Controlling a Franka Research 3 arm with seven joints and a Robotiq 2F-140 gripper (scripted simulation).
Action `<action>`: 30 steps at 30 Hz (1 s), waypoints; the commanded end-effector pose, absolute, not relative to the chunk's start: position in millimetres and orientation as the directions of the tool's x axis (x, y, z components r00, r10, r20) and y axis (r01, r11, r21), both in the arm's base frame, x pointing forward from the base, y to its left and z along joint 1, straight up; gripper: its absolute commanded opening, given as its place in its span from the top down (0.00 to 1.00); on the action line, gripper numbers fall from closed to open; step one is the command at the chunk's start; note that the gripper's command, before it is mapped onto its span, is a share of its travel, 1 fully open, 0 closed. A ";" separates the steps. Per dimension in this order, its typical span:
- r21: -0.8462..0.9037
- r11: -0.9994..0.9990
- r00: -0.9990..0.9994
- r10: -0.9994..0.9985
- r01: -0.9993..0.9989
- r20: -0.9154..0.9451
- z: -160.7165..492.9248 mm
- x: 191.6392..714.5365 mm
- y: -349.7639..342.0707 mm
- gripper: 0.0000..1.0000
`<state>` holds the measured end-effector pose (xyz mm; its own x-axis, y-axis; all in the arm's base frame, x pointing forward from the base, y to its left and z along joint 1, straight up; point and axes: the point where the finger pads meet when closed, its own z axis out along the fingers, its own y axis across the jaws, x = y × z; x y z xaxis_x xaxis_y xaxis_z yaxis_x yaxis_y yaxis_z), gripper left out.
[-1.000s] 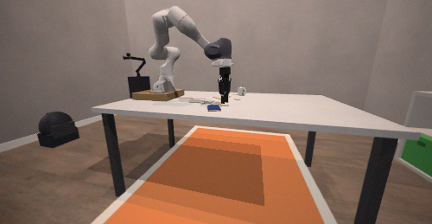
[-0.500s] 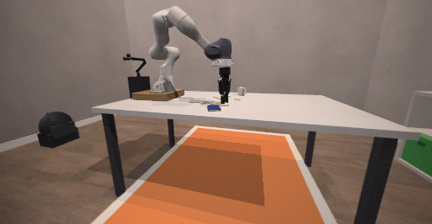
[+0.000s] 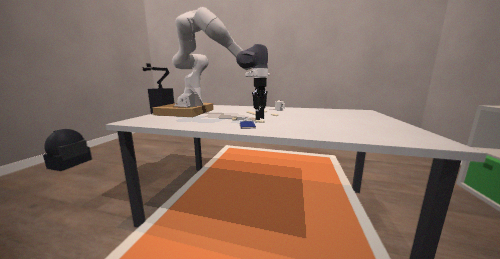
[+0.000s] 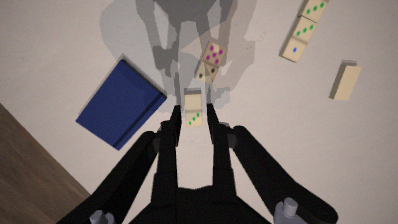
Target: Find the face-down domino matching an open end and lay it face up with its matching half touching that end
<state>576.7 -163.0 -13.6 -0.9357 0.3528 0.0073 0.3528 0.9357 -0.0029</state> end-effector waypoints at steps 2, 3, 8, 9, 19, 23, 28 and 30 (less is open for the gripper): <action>-0.004 0.935 -0.935 0.356 0.356 0.006 -13.6 576.2 -164.3 0.67; -0.004 0.935 -0.935 0.356 0.356 0.006 -13.6 576.2 -164.3 0.67; -0.004 0.935 -0.935 0.356 0.356 0.006 -13.6 576.2 -164.3 0.67; -0.004 0.935 -0.935 0.356 0.356 0.006 -13.6 576.2 -164.3 0.67; -0.004 0.935 -0.935 0.356 0.356 0.006 -13.6 576.2 -164.3 0.67; -0.004 0.935 -0.935 0.356 0.356 0.006 -14.6 576.2 -164.3 0.67; -0.004 0.935 -0.935 0.356 0.356 0.006 -18.0 576.2 -164.3 0.67; -0.004 0.935 -0.935 0.356 0.356 0.006 -20.0 576.2 -164.3 0.67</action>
